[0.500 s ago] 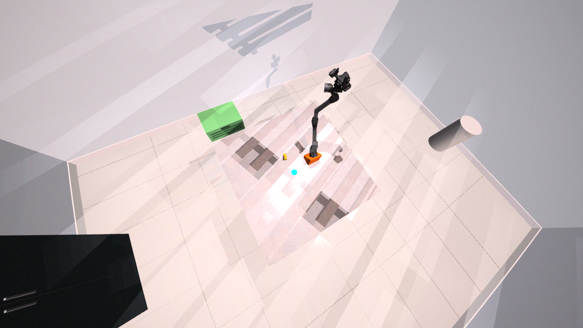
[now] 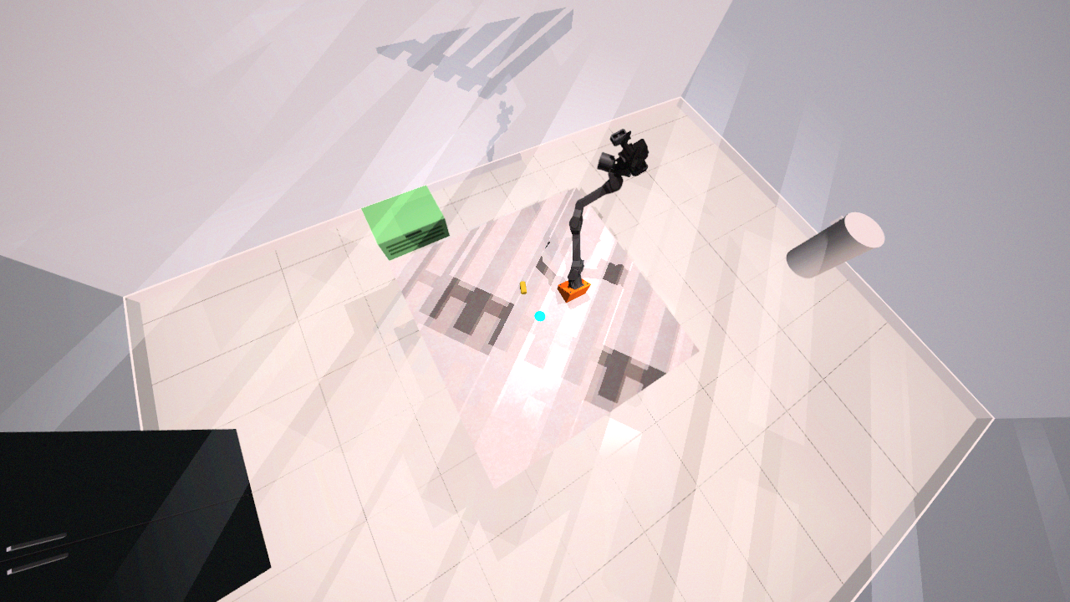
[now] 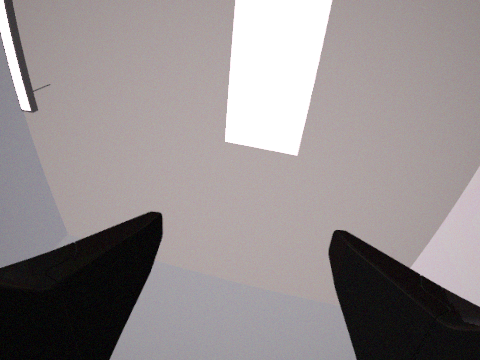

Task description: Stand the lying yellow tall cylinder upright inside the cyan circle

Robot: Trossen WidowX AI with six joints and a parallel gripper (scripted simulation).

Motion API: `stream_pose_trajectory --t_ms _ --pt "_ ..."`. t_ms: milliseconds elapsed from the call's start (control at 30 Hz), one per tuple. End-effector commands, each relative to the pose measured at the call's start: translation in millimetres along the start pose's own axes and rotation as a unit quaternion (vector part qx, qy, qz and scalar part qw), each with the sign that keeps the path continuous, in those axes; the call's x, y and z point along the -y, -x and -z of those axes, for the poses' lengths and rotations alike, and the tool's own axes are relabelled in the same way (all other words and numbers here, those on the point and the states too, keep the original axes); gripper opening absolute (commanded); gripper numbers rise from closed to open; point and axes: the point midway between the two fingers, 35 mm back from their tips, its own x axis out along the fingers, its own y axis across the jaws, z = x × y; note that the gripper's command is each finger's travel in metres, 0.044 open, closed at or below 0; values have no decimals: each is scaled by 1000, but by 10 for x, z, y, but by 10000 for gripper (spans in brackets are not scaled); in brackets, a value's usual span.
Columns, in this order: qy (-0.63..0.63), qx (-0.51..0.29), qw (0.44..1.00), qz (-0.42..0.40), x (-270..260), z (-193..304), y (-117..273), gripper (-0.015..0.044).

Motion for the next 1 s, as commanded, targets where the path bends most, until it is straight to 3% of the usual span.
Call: stream_pose_trajectory --t_ms 0,467,967 --pt "27 -4 1000 -15 -207 80 -100 309" --pt "145 -53 982 -109 -1225 787 -507 309" --pt "235 -146 932 -233 -2136 2066 -611 309"
